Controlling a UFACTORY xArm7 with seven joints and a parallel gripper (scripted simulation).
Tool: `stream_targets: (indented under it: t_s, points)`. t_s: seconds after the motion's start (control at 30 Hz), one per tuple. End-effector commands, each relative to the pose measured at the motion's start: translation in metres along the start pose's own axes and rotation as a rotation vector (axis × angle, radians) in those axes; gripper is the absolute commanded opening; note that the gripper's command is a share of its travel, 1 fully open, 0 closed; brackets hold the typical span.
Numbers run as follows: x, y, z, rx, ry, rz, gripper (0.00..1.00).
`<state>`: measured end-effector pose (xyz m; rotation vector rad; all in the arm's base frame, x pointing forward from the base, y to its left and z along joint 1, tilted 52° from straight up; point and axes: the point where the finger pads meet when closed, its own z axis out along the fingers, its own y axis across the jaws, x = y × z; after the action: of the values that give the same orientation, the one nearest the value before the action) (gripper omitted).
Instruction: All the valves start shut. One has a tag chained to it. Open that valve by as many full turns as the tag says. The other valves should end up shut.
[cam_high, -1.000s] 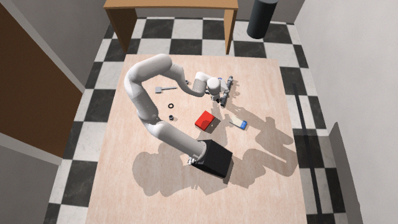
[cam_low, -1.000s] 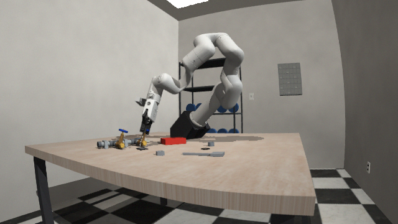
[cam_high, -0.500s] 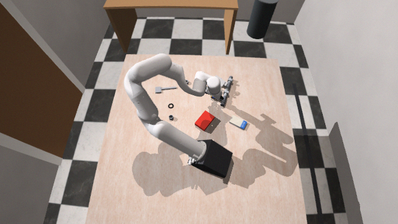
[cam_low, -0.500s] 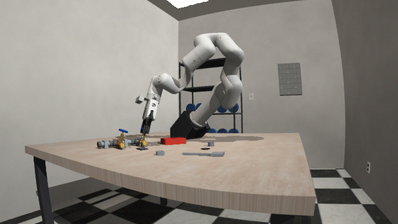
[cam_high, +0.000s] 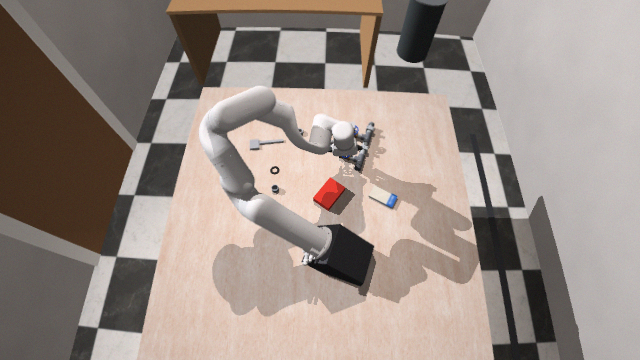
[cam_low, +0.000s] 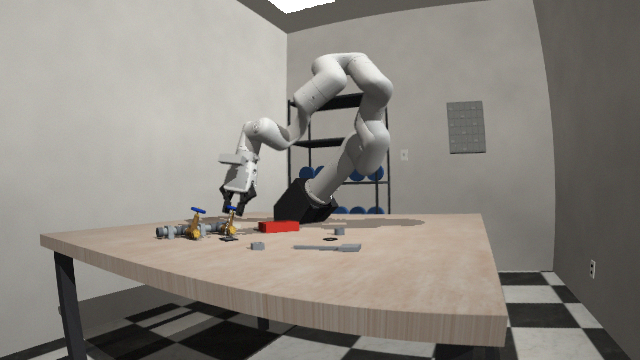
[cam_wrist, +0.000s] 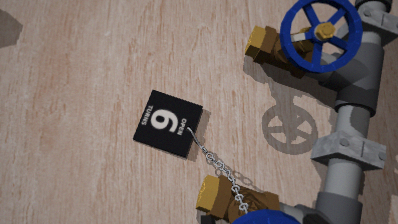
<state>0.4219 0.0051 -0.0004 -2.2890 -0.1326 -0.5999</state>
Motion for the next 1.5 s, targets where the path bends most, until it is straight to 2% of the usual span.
stream_targets:
  t_s: [0.0, 0.13, 0.2, 0.23, 0.7, 0.77, 0.8, 1.17, 1.2, 1.47]
  points:
    - [0.0012, 0.0015, -0.0016, -0.007, 0.026, -0.279, 0.0]
    - [0.0012, 0.0015, -0.0016, -0.011, 0.021, -0.47, 0.0]
    - [0.0012, 0.0015, -0.0016, -0.011, 0.021, -0.47, 0.0]
    - [0.0012, 0.0015, -0.0016, -0.013, 0.022, -0.611, 0.0]
    - [0.0012, 0.0015, -0.0016, -0.024, 0.028, -1.243, 0.0]
    - [0.0012, 0.0015, -0.0016, -0.024, 0.028, -1.243, 0.0]
    - [0.0012, 0.0015, -0.0016, -0.032, 0.045, -1.371, 0.0]
    - [0.0012, 0.0015, -0.0016, -0.033, 0.045, -1.431, 0.0]
    - [0.0012, 0.0015, -0.0016, -0.033, 0.045, -1.431, 1.0]
    - [0.0012, 0.0015, -0.0016, -0.033, 0.045, -1.431, 1.0]
